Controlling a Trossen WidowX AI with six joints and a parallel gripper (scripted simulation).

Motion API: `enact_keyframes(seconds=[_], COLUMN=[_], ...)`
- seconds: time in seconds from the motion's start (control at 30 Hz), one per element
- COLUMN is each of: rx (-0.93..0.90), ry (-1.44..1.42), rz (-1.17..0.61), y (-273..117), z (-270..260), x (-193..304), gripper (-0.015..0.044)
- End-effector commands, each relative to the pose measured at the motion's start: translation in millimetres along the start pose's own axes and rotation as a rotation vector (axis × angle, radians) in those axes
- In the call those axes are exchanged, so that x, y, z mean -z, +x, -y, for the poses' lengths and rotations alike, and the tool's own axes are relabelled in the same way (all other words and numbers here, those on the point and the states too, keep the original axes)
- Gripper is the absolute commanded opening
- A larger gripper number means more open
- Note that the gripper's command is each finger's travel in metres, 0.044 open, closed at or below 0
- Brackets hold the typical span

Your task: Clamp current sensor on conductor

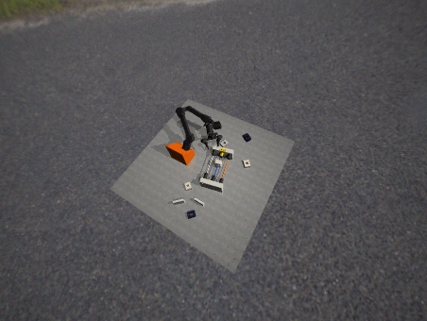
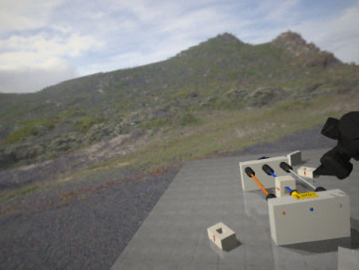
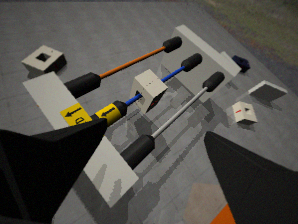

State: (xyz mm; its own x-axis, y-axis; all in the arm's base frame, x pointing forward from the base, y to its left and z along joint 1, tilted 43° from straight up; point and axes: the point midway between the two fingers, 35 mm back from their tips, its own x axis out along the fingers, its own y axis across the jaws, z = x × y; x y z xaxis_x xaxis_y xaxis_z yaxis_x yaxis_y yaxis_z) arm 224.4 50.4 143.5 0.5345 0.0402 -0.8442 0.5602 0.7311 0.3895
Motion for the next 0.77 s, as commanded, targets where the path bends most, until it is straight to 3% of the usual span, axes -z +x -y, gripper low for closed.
enact_keyframes(seconds=[0.0,0.07,0.57,0.7,0.73], rx=[-0.068,-0.022,-0.019,0.028,0.003], ry=[0.263,0.105,0.091,-0.189,-0.039], rz=[0.08,0.033,0.029,-0.062,-0.007], y=[-7,-3,-2,4,0], z=[2,1,1,-2,0], x=[2,1,1,-4,0], gripper=[0.044,0.044,0.044,0.044,0.044])
